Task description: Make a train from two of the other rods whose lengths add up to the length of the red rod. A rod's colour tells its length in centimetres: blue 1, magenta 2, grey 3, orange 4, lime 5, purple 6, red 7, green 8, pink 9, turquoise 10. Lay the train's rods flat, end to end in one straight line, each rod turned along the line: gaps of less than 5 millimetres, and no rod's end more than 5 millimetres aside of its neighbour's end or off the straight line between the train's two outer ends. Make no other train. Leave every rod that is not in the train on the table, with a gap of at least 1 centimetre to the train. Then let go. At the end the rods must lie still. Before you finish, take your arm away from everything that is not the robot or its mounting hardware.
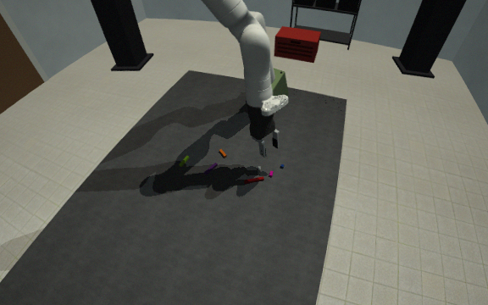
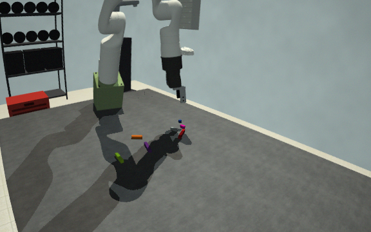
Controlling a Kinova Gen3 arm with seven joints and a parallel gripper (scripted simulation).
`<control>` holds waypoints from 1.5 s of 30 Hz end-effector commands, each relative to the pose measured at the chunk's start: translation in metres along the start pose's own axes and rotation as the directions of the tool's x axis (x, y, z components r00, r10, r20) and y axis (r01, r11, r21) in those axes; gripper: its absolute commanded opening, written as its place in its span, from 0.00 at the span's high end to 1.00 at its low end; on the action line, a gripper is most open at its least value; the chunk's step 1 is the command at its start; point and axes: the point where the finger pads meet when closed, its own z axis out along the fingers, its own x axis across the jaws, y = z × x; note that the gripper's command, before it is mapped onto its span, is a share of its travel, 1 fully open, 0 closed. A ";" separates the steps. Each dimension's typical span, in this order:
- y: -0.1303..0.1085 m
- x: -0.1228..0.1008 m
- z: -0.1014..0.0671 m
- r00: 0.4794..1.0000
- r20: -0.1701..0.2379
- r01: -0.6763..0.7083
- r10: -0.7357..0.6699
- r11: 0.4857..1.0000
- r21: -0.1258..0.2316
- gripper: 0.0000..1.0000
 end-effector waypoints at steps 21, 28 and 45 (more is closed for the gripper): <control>0.016 0.001 0.013 0.998 -0.005 -0.063 0.063 0.998 -0.030 0.00; 0.021 0.002 0.016 0.997 -0.007 -0.082 0.082 0.996 -0.039 0.00; 0.030 0.003 0.023 0.993 -0.012 -0.118 0.118 0.991 -0.056 0.00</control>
